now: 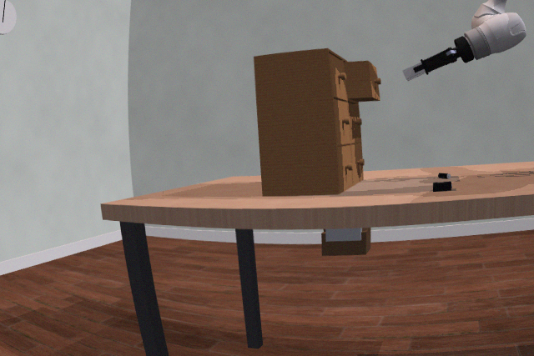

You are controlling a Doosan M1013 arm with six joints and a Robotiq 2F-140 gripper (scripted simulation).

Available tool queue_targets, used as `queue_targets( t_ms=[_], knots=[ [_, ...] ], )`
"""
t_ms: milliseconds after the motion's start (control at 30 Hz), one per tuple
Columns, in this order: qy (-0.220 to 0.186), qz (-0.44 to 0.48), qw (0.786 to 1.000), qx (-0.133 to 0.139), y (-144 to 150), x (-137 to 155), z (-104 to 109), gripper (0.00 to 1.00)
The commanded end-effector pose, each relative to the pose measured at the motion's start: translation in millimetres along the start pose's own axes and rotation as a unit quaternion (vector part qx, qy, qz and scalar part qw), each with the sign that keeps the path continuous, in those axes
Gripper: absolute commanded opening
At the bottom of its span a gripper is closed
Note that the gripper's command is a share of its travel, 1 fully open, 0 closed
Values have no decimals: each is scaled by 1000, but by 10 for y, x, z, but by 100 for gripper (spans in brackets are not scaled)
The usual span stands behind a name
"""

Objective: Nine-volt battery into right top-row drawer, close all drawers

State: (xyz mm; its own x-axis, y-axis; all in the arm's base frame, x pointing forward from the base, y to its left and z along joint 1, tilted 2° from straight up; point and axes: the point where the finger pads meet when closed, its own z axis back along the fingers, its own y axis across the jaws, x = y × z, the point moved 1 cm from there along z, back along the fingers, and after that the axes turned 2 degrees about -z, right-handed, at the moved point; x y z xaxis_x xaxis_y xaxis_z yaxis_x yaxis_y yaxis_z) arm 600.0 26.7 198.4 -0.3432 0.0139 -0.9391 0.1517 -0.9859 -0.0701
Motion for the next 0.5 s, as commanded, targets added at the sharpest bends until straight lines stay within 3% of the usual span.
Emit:
queue_targets(
  t_ms=[0,467],
  knots=[
    [0,0,1000,-1,2,-10,132,20],
    [-6,0,1000,-1,-2,-16,148,20]
  ],
)
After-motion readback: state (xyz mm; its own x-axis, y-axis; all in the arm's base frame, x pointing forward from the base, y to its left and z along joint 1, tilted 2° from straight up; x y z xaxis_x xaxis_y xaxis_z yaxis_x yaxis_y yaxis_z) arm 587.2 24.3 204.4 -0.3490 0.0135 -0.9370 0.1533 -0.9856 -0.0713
